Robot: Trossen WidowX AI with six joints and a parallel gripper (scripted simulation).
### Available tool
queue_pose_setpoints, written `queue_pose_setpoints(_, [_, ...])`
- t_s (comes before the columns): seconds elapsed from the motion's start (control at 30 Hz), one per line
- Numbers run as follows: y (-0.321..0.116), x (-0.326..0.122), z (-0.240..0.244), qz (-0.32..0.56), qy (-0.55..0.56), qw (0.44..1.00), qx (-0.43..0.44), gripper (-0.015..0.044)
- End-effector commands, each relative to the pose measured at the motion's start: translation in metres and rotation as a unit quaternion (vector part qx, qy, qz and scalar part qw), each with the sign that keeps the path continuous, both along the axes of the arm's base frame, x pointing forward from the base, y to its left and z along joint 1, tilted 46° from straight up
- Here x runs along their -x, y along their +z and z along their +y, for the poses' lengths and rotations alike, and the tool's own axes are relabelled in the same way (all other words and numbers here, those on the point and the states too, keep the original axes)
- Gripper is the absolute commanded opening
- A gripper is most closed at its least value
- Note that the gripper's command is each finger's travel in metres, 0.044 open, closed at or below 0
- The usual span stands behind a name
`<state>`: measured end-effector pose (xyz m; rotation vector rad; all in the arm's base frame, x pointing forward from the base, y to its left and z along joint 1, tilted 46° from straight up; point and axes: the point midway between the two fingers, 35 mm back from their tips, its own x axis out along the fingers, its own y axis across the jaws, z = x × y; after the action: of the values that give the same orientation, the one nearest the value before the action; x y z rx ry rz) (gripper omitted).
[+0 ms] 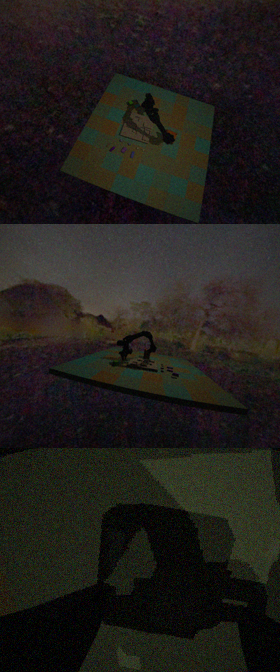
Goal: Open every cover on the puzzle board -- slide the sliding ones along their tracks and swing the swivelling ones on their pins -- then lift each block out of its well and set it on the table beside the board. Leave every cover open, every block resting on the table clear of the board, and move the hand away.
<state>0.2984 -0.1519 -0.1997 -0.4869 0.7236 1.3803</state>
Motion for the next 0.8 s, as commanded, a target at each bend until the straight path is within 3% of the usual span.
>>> queue_pose_setpoints(0.0, [0.000, 0.000, 0.000, 0.000, 0.000, 1.000, 0.000, 0.0395])
queue_pose_setpoints(0.07, [0.002, 0.000, -0.002, 0.000, 0.000, 1.000, 0.000, 0.0440])
queue_pose_setpoints(0.77, [0.049, 0.002, -0.049, 0.001, -0.003, 1.000, 0.000, 0.0440])
